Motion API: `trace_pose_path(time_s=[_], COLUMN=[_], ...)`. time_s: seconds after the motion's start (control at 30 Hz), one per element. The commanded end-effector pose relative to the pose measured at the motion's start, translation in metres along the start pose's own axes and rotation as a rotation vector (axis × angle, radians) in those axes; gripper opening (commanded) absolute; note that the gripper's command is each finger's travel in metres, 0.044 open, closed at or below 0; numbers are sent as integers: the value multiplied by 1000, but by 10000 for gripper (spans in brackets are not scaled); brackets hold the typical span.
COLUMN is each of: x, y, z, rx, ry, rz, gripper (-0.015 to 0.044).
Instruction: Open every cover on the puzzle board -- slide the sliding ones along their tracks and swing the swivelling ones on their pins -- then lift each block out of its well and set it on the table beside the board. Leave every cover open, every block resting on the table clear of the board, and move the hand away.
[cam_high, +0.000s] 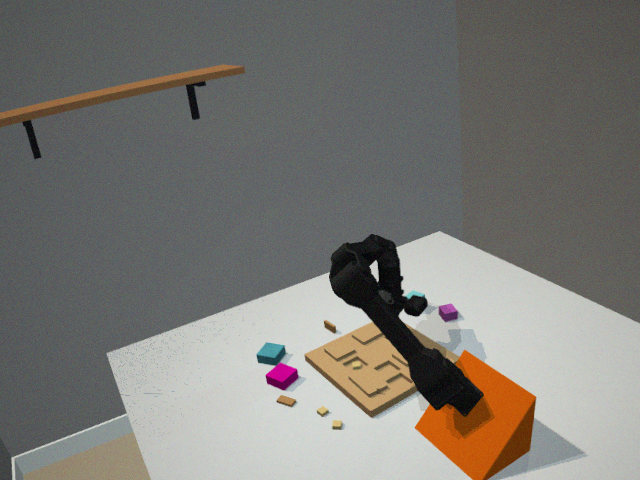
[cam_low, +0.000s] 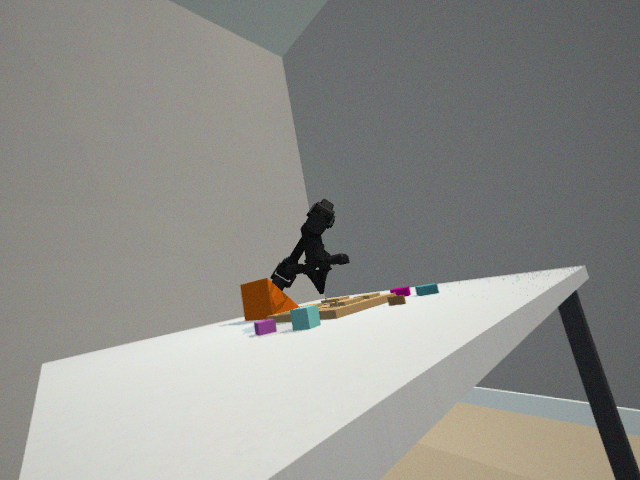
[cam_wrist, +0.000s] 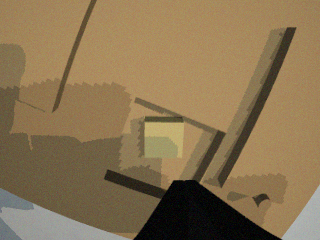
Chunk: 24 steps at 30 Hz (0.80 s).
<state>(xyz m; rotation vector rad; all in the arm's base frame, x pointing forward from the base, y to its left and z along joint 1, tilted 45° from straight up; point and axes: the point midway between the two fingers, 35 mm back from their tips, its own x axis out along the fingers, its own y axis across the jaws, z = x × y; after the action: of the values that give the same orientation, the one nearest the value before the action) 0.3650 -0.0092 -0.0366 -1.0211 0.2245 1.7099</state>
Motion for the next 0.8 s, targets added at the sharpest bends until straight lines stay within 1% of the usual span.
trace_pose_path(time_s=[0.0,0.77], x=[26,41], y=[3,5], z=[3,4], rx=[9,9], ry=[-18,-18], rz=[9,9], gripper=[0,0])
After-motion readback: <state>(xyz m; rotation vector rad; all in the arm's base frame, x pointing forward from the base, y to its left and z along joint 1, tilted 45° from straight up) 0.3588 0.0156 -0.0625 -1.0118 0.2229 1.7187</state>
